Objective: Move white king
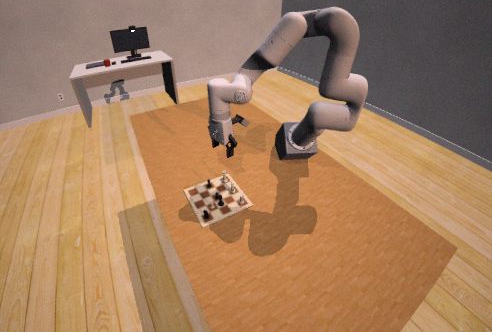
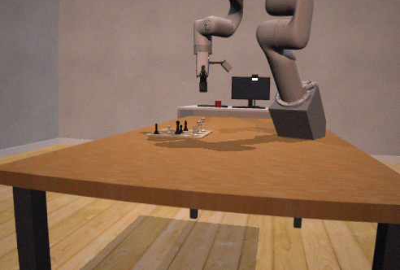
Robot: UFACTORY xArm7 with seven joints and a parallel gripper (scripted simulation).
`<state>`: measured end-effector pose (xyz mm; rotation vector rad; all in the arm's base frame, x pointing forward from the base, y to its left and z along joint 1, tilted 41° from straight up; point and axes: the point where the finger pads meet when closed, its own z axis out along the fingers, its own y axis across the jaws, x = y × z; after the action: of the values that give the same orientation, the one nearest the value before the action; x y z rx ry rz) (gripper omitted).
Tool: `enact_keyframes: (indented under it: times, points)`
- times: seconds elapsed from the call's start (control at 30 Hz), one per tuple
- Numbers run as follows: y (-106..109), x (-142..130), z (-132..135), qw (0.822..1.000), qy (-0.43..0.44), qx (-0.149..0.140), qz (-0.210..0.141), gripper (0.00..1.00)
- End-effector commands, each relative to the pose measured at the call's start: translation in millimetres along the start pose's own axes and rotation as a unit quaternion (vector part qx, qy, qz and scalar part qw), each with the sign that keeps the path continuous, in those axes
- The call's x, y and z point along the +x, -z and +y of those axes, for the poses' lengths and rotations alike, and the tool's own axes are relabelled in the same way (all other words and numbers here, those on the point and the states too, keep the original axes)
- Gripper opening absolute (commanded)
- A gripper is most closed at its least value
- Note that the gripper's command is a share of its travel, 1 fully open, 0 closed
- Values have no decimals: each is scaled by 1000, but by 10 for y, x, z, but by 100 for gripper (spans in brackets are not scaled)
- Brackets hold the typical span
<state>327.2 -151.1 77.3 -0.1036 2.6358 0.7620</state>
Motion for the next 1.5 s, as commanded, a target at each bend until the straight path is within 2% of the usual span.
enact_keyframes:
  times: [0.0,0.07,0.77,0.97,1.1,1.13,1.47]
  points:
    - [6,-5,-12,1000,-1,0,-3,100]
    - [-16,9,-6,1000,-9,-6,-13,100]
    - [-21,9,-5,1000,-10,-7,-13,100]
    - [-298,1,-1,1000,-10,-7,-13,100]
    - [-321,2,0,1000,-10,-7,-13,100]
    - [-321,2,0,1000,-10,-7,-13,42]
    - [-321,2,0,1000,-10,-7,-13,42]
